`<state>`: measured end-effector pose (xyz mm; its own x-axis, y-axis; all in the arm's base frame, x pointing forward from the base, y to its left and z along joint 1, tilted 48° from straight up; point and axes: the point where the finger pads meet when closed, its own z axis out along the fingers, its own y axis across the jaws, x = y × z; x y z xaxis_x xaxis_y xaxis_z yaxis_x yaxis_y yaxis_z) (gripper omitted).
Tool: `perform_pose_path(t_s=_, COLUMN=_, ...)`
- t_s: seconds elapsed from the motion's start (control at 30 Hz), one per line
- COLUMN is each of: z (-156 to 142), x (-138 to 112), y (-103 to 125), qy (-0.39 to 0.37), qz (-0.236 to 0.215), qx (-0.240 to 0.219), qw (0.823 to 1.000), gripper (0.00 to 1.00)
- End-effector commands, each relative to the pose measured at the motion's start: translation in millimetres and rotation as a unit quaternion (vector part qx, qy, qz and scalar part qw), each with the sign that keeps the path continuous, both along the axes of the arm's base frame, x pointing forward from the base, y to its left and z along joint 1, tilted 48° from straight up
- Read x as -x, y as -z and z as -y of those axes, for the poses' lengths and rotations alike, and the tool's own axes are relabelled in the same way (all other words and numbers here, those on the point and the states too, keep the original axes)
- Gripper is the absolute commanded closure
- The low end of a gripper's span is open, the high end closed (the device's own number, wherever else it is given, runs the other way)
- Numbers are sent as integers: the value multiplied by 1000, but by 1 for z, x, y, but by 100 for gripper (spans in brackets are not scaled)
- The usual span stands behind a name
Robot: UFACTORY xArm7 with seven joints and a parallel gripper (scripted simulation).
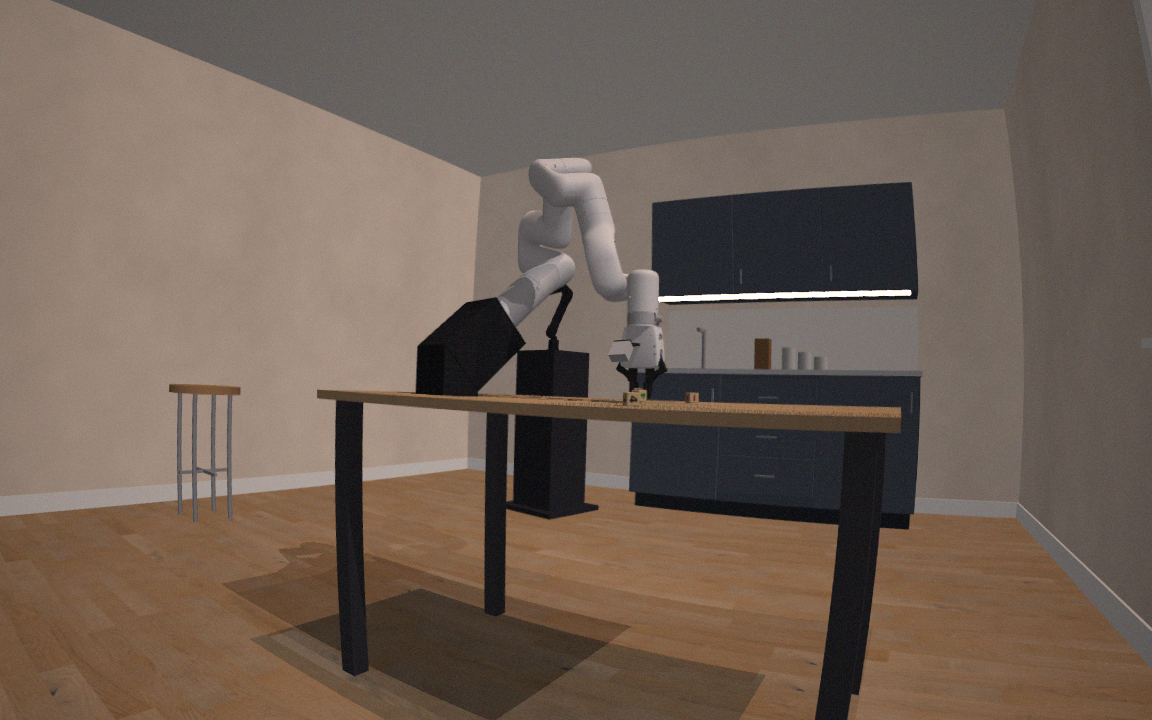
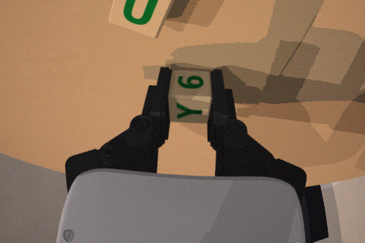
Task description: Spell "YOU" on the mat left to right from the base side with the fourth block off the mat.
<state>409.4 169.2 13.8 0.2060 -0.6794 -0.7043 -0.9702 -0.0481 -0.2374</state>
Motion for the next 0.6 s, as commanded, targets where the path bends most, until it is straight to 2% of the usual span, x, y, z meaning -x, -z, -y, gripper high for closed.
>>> perform_pose_path(t_s=0.0, z=0, x=-1, y=1, qy=1, qz=1, qx=0, qw=1000, gripper=79)
perform_pose_path(t_s=0.57, z=-2, x=-2, y=2, qy=1, qz=1, qx=0, qw=1000, gripper=79)
